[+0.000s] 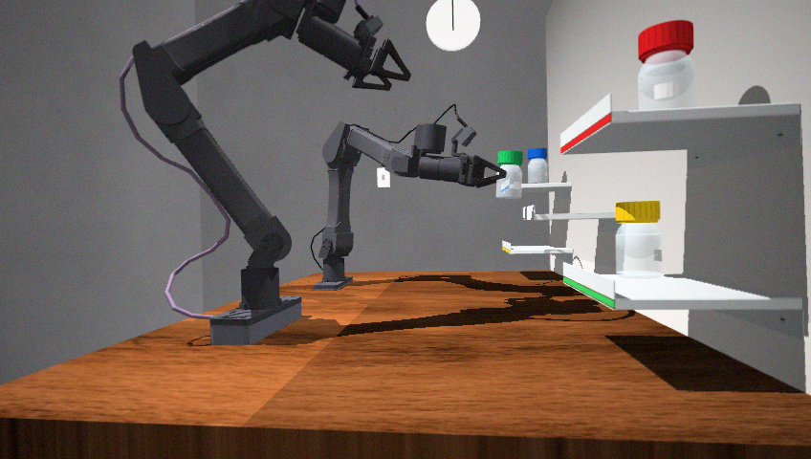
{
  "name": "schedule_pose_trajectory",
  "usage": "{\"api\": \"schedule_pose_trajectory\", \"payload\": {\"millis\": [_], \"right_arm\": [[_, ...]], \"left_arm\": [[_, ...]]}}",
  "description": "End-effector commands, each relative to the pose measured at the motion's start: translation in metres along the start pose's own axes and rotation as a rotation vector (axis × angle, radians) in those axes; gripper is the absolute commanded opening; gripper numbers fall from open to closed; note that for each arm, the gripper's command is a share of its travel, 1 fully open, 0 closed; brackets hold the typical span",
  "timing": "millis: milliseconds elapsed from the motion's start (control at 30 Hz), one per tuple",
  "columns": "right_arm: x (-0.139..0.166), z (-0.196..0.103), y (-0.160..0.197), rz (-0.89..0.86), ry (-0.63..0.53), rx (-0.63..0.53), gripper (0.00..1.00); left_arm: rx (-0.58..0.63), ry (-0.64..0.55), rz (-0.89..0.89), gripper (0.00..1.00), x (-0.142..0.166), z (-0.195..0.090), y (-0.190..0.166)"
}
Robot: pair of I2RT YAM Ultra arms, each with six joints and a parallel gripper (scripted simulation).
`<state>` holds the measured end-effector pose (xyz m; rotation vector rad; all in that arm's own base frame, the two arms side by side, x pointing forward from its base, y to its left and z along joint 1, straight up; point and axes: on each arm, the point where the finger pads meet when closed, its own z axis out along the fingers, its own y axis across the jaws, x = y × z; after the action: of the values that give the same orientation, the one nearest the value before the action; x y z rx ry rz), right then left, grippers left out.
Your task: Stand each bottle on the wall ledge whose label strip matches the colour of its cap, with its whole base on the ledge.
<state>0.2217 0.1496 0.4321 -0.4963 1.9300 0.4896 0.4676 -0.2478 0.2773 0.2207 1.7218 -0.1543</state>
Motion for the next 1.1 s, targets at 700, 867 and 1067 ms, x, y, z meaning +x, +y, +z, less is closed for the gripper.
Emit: {"api": "schedule_pose_trajectory", "payload": {"millis": [700, 867, 1067], "right_arm": [[0.002, 0.001, 0.0, 0.002, 0.015, -0.006, 1.0], [0.002, 0.001, 0.0, 0.002, 0.015, -0.006, 1.0], [0.002, 0.001, 0.0, 0.002, 0.015, -0.006, 1.0]], "left_arm": [[0.009, -0.125, -0.045, 0.5, -0.053, 0.046, 0.009], [0.006, -0.118, -0.044, 0.5, -0.052, 0.06, 0.01], [0.0, -0.128, -0.048, 0.5, -0.055, 0.075, 0.012]]}}
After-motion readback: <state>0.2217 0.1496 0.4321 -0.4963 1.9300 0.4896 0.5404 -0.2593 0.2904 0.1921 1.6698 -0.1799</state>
